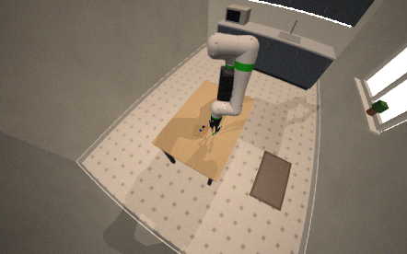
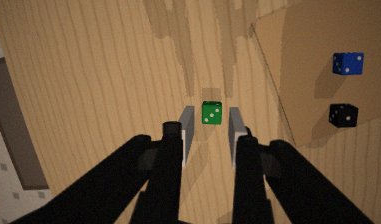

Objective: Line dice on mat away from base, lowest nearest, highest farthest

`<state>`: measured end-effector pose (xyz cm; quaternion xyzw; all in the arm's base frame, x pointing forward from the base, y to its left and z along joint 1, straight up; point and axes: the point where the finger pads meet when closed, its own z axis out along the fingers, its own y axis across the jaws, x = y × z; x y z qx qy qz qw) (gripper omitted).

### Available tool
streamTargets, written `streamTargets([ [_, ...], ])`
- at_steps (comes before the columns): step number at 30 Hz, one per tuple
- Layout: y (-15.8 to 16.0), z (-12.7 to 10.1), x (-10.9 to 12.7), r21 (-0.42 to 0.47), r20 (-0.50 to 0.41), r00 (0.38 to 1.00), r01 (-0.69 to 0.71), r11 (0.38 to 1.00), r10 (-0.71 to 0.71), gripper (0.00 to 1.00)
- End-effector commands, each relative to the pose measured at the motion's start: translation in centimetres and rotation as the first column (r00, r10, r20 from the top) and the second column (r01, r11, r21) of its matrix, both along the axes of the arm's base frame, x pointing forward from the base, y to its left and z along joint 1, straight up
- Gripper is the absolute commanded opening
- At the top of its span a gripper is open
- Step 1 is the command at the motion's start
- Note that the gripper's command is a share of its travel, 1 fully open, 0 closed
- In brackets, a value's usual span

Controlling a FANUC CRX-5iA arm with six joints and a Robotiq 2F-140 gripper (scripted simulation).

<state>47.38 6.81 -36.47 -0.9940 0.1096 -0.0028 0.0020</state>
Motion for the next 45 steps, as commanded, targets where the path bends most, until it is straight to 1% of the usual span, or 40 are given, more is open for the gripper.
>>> streamTargets([
  [1,0.0,-0.07,0.02,0.0,0.0,1.0,0.0,1.0,0.0,0.21],
  [13,0.01,-0.78,0.02,0.0,0.0,1.0,0.0,1.0,0.0,0.21],
  [45,0.01,-0.81,0.02,0.0,0.0,1.0,0.0,1.0,0.0,0.21],
])
